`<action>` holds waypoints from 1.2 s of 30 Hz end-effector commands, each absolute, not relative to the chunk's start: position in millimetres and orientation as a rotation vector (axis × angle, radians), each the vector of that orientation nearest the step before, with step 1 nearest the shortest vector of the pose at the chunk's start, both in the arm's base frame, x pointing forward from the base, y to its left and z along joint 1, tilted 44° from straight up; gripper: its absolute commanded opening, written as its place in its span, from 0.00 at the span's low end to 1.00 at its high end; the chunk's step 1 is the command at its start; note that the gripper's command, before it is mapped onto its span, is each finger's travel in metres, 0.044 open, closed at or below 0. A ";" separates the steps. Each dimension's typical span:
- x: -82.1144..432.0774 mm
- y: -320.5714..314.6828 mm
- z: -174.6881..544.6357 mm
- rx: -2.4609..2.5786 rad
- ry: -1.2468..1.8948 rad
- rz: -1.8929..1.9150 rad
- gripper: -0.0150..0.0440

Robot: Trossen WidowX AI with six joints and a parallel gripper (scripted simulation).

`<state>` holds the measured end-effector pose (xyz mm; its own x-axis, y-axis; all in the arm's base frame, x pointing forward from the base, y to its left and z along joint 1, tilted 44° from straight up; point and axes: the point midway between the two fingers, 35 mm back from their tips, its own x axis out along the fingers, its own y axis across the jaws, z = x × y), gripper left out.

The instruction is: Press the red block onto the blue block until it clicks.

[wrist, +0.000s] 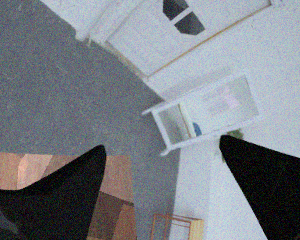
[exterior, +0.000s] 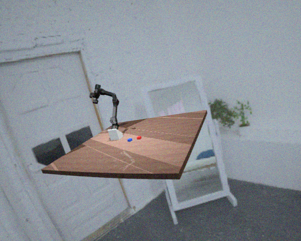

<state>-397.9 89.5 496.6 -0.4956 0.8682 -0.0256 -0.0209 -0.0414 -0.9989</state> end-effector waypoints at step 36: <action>-333.8 -360.1 267.4 -0.357 -2.932 2.395 1.00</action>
<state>-369.9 -323.2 296.3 -0.8468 -0.1648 -0.5057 0.4728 0.2023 -0.8576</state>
